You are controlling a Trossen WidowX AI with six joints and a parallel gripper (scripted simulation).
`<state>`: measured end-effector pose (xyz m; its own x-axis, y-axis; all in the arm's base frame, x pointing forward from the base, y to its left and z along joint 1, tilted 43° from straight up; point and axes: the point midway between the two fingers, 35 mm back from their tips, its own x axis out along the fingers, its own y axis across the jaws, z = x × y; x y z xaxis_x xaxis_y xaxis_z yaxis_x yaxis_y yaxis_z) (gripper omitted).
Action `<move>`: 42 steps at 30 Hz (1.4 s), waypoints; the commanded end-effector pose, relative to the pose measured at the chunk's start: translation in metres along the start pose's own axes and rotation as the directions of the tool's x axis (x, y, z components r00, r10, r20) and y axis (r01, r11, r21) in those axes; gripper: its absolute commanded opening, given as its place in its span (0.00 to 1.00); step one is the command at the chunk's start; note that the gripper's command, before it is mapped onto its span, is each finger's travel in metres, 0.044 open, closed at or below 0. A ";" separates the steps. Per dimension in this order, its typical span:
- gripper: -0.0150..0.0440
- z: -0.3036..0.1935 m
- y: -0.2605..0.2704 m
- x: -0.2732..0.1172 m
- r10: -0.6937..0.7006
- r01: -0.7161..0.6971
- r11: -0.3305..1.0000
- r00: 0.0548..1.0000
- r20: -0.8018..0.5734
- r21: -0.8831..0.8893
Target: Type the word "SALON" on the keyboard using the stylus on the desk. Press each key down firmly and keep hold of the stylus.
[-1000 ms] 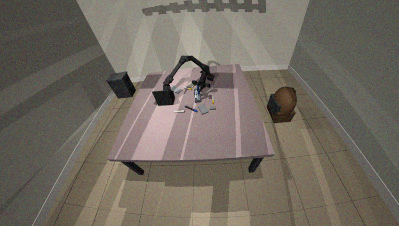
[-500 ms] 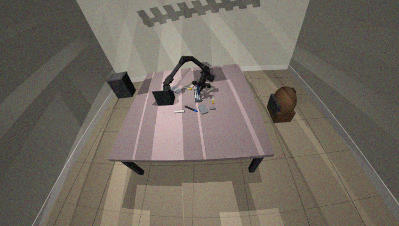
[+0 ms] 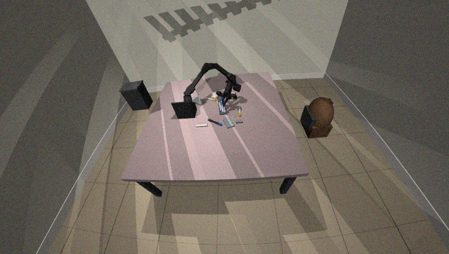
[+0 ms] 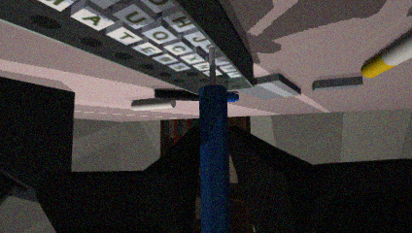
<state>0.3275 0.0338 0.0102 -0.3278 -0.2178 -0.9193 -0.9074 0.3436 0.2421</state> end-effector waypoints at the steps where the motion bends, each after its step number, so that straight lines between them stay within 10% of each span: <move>1: 0.39 0.000 -0.001 -0.002 -0.003 0.003 1.000 1.000 0.007 0.005; 42: 0.25 -0.031 0.005 0.014 -0.002 0.002 1.000 1.000 0.004 0.005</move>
<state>0.3131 -0.0004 0.0150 -0.3146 -0.2166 -0.9242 -0.9103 0.3447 0.2291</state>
